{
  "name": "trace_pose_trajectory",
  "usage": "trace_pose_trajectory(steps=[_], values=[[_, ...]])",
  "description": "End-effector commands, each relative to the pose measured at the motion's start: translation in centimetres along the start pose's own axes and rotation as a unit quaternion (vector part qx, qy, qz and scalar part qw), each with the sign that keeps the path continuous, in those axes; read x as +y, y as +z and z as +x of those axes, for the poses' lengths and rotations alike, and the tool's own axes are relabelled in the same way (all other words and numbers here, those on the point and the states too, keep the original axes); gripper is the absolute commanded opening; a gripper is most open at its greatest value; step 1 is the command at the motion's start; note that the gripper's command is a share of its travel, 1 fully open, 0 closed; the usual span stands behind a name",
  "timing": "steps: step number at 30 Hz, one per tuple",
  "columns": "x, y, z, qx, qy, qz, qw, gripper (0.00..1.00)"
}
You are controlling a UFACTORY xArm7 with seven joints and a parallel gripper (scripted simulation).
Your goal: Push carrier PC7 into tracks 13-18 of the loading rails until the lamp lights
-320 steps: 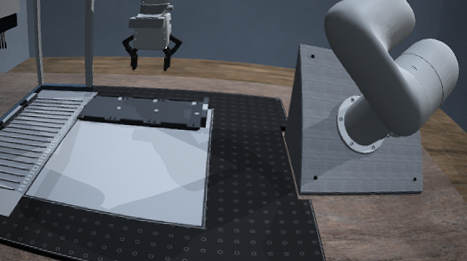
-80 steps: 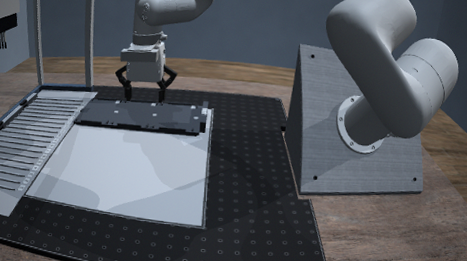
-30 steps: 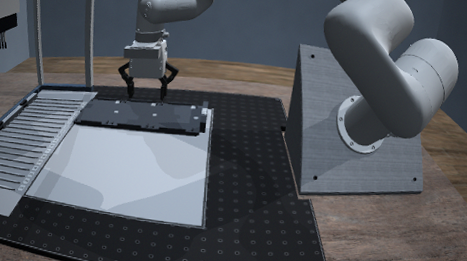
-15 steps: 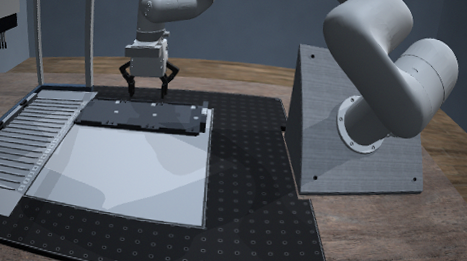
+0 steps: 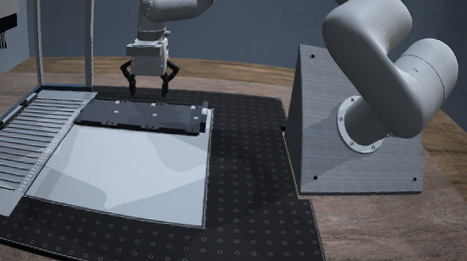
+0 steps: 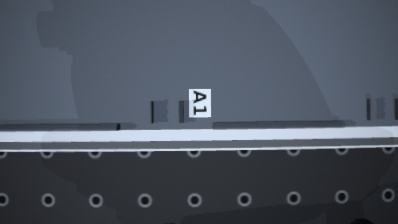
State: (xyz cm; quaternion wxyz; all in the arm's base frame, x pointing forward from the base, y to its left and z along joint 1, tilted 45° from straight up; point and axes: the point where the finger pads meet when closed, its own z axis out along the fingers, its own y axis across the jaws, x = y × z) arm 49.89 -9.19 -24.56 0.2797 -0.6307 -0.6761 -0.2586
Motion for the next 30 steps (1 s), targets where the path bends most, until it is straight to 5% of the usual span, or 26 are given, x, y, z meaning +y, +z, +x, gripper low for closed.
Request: trace_pose_trajectory(steps=[1,30], values=[[0.2,-0.3,-0.3,-0.002,0.0,-0.002,1.0,1.0],[0.2,-0.5,-1.6,-0.002,0.0,-0.002,1.0,1.0]])
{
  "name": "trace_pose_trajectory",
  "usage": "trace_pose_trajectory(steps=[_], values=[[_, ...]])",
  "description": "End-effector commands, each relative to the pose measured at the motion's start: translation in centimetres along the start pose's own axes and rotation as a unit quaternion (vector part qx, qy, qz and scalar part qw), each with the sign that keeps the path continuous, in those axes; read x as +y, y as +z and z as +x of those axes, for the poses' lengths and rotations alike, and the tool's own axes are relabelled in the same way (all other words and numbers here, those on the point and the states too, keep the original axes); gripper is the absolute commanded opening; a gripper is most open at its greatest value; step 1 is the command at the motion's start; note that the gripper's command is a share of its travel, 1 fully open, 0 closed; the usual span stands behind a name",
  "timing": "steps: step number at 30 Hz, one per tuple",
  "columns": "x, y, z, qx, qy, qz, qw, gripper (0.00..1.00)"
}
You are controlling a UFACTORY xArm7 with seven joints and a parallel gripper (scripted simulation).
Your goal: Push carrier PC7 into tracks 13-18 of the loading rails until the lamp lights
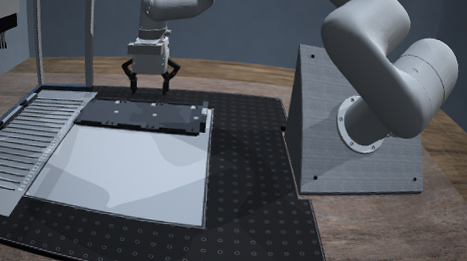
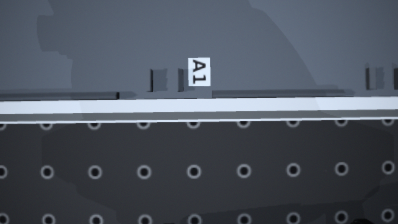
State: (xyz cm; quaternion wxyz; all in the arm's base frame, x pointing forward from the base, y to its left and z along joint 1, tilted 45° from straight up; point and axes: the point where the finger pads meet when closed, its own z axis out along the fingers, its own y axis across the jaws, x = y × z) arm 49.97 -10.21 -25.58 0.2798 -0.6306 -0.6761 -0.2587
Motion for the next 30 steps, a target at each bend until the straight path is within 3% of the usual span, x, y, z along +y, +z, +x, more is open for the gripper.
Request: trace_pose_trajectory(steps=[1,30], values=[[0.1,-0.6,-0.2,-0.002,0.0,-0.002,1.0,1.0],[0.1,-4.8,-0.1,-0.002,0.0,-0.002,1.0,1.0]])
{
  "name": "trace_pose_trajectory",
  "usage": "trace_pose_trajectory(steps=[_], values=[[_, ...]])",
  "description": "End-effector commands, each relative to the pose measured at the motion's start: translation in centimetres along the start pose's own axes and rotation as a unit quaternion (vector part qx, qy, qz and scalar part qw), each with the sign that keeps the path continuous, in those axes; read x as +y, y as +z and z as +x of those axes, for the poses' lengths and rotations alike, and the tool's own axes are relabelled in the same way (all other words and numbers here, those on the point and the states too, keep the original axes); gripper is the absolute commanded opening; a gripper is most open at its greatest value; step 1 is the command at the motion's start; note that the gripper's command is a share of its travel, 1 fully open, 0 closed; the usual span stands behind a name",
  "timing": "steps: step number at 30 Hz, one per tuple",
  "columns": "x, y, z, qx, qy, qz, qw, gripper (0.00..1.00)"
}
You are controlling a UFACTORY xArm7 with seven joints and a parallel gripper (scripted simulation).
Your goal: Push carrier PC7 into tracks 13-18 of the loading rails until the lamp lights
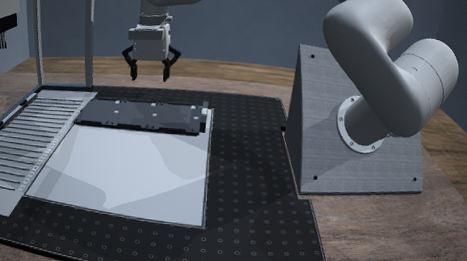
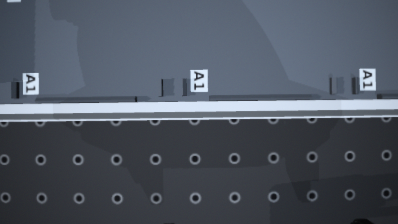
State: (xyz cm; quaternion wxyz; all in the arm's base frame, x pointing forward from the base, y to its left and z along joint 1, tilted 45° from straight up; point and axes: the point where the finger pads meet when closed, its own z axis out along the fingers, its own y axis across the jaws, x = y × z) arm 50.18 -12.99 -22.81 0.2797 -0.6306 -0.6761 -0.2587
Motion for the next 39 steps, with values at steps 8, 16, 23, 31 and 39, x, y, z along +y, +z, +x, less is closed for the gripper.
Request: trace_pose_trajectory(steps=[8,16,23,31,39], values=[[0.1,-1.9,-0.1,-0.002,0.0,-0.002,1.0,1.0],[0.1,-3.2,-0.1,-0.002,0.0,-0.002,1.0,1.0],[0.1,-4.2,-0.1,-0.002,0.0,-0.002,1.0,1.0],[0.1,-5.4,-0.1,-0.002,0.0,-0.002,1.0,1.0],[0.1,-6.7,-0.1,-0.002,0.0,-0.002,1.0,1.0]])
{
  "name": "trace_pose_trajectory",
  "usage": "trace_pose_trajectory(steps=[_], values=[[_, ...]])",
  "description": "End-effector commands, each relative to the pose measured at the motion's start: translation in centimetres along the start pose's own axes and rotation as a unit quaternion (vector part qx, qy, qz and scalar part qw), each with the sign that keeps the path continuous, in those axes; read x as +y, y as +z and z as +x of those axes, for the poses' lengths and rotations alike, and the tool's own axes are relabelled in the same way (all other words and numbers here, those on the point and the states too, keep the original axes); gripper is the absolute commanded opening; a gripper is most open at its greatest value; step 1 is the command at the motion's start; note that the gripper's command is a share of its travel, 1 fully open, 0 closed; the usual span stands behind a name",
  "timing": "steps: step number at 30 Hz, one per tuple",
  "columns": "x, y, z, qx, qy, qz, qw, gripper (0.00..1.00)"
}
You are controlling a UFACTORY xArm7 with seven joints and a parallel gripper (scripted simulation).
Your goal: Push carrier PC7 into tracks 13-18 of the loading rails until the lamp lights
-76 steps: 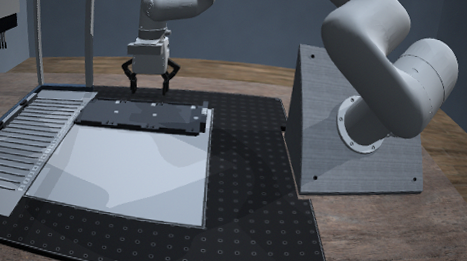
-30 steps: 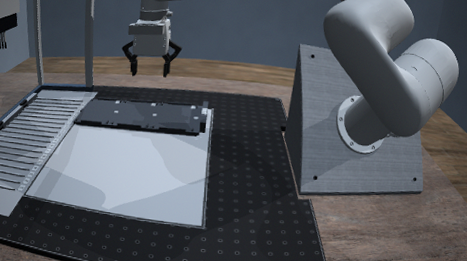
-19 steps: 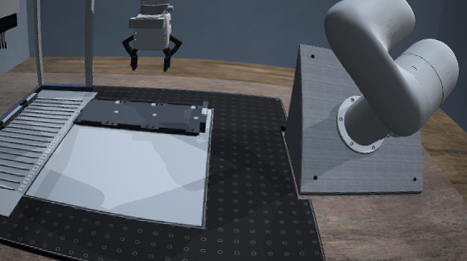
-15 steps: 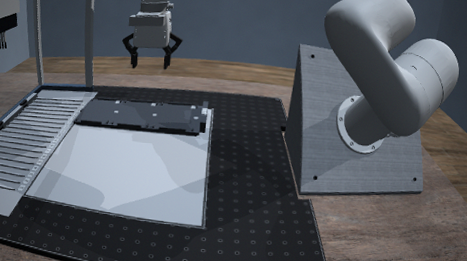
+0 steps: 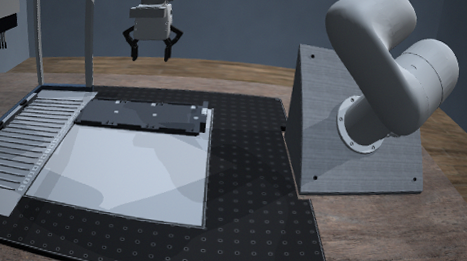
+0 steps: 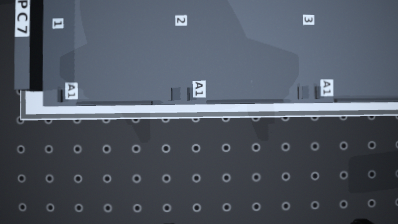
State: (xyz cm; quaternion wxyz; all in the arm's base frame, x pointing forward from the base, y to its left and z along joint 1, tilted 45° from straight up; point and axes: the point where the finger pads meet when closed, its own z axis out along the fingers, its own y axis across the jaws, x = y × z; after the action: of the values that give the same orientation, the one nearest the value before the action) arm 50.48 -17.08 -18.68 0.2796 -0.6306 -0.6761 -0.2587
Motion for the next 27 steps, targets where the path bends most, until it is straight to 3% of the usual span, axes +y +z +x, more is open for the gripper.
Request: trace_pose_trajectory(steps=[1,9,20,21,27], values=[[0.1,-0.9,-0.1,-0.002,0.0,-0.002,1.0,1.0],[0.1,-2.1,-0.1,-0.002,0.0,-0.002,1.0,1.0],[0.1,-2.1,-0.1,-0.002,0.0,-0.002,1.0,1.0],[-0.3,-2.1,0.2,-0.002,0.017,-0.002,1.0,0.82],[-2.8,-2.0,1.9,-0.002,0.116,-0.002,0.993,0.82]])
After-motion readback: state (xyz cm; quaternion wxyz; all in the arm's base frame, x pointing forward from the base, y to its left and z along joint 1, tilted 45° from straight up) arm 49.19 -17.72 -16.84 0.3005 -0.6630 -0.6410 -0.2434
